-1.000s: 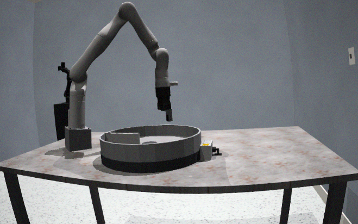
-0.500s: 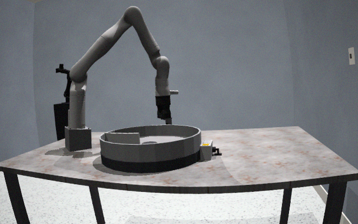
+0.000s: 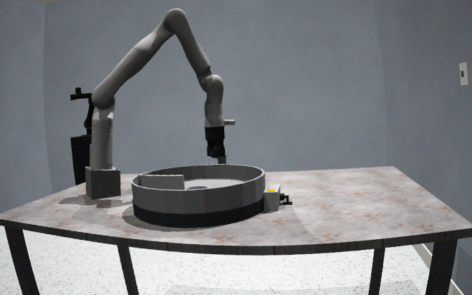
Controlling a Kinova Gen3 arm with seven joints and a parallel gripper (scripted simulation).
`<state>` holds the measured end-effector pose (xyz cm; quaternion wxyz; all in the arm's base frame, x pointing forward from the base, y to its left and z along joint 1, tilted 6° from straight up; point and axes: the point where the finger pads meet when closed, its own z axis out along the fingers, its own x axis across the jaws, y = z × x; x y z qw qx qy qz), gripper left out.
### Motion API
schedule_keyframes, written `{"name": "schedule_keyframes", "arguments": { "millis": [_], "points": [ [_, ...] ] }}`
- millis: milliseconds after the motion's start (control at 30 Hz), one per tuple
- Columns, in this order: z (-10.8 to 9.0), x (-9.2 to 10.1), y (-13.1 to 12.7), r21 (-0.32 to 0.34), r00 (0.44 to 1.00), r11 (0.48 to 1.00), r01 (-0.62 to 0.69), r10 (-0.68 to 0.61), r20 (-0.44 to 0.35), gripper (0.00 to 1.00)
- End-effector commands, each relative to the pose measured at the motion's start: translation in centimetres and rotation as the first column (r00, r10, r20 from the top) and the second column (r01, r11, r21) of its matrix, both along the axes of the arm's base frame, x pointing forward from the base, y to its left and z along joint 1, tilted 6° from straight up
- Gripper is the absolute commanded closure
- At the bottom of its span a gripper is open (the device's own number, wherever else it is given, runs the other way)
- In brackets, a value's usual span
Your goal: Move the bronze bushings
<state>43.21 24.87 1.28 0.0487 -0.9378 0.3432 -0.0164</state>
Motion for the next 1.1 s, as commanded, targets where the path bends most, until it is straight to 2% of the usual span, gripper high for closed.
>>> {"name": "schedule_keyframes", "arguments": {
  "millis": [0,633,1067],
  "points": [
    [0.09,0.06,0.03,0.001,1.000,1.000,0.000,0.000,0.002,0.64],
    [0.08,0.06,0.03,0.001,1.000,1.000,0.000,0.000,0.002,0.64],
    [-0.60,0.11,0.09,0.001,1.000,1.000,0.000,0.000,0.002,0.64]
  ]
}}
